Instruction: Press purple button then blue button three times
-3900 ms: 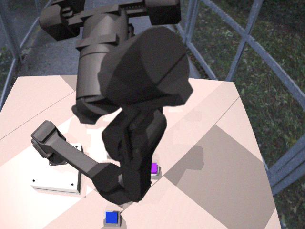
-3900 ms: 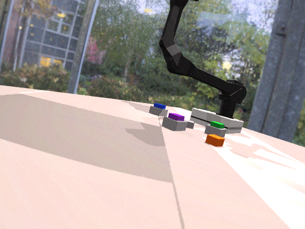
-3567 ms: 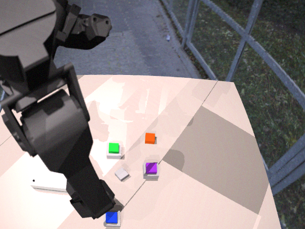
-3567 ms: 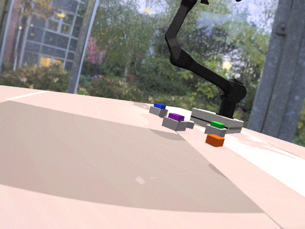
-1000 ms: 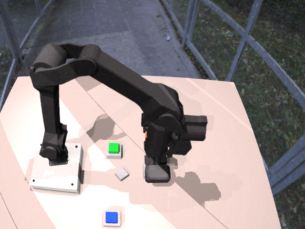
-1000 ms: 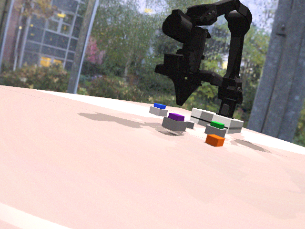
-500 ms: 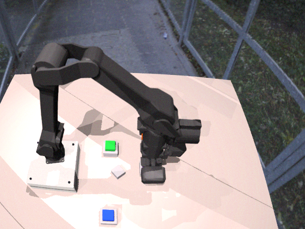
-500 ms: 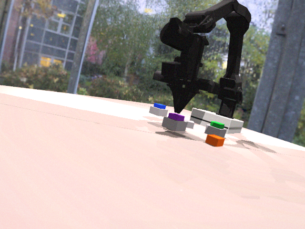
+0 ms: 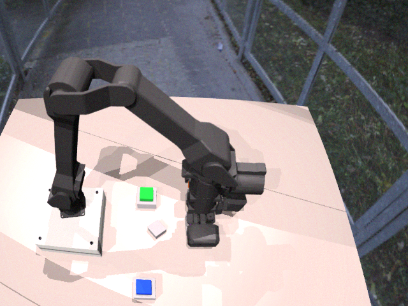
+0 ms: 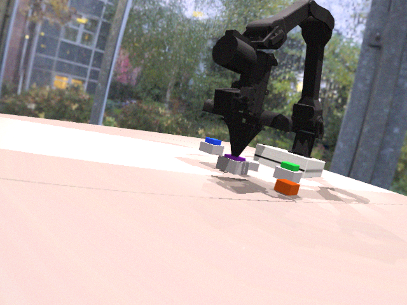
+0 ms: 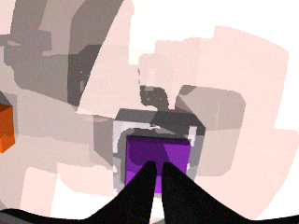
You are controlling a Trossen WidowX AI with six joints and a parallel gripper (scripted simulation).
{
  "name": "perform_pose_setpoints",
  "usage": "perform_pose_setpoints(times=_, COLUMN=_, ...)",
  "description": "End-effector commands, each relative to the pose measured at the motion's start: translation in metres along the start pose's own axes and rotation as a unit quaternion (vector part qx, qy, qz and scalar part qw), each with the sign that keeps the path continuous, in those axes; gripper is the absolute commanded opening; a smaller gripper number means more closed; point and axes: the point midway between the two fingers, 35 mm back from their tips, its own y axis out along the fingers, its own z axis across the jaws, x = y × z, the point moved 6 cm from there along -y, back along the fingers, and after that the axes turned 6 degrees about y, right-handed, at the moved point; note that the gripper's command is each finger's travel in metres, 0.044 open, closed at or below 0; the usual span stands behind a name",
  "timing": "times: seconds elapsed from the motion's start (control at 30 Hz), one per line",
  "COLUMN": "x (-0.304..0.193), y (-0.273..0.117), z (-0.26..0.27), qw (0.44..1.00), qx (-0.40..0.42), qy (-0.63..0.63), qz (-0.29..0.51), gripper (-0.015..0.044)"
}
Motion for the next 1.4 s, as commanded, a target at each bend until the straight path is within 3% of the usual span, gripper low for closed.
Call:
perform_pose_setpoints(times=0.0, x=0.0, y=0.001, z=0.0, qw=1.0, qx=0.002, qy=-0.002, qz=0.001, gripper=0.002)
perform_pose_setpoints(times=0.27, x=0.0, y=-0.002, z=0.0, qw=1.0, qx=0.0, qy=0.0, qz=0.0, gripper=0.002)
perform_pose_setpoints(times=0.37, x=0.0, y=-0.031, z=0.0, qw=1.0, qx=0.002, qy=-0.002, qz=0.001, gripper=0.002)
perform_pose_setpoints(times=0.53, x=0.0, y=-0.036, z=0.0, qw=1.0, qx=0.002, qy=-0.002, qz=0.001, gripper=0.002)
perform_pose_setpoints(times=0.7, x=0.0, y=-0.093, z=0.0, qw=1.0, qx=0.002, qy=-0.002, qz=0.001, gripper=0.002)
perform_pose_setpoints(times=0.87, x=0.0, y=-0.096, z=-0.002, qw=1.0, qx=0.002, qy=-0.002, qz=0.001, gripper=0.002)
perform_pose_setpoints(times=1.1, x=-0.03, y=-0.097, z=-0.091, qw=1.0, qx=-0.002, qy=-0.002, qz=0.001, gripper=0.002)
perform_pose_setpoints(times=1.37, x=-0.097, y=-0.097, z=-0.174, qw=1.0, qx=-0.007, qy=-0.002, qz=0.005, gripper=0.002)
